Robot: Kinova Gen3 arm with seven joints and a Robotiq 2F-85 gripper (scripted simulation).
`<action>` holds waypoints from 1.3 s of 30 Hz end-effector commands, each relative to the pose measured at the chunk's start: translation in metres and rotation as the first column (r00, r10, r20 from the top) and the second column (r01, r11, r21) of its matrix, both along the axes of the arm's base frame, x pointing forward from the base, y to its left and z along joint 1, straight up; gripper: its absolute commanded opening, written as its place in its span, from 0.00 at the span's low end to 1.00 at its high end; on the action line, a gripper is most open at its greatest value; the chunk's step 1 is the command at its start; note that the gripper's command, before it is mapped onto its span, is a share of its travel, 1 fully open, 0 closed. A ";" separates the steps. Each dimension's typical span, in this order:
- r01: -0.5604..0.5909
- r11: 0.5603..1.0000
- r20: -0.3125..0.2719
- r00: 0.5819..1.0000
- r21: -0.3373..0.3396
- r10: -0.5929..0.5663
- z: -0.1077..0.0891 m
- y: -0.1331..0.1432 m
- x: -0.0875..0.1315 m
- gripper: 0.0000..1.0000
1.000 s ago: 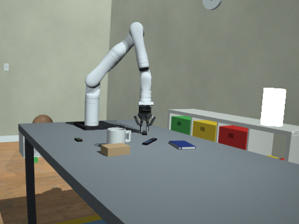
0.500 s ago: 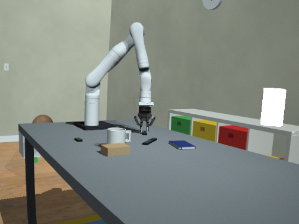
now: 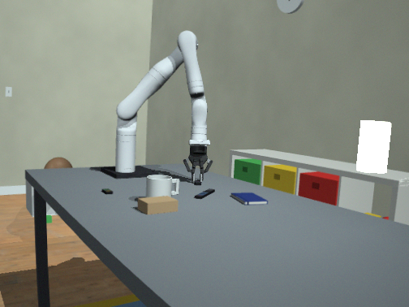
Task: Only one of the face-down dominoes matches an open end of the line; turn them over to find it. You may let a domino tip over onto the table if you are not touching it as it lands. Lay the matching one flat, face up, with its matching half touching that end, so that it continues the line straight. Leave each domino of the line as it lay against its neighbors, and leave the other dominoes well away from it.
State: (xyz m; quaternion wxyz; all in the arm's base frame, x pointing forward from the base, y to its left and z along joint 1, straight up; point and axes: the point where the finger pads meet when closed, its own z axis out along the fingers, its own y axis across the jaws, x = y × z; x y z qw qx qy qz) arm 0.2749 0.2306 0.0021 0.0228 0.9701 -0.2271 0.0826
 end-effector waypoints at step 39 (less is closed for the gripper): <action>0.007 1.000 -0.001 1.000 0.003 -0.007 -0.002 0.001 -0.002 0.47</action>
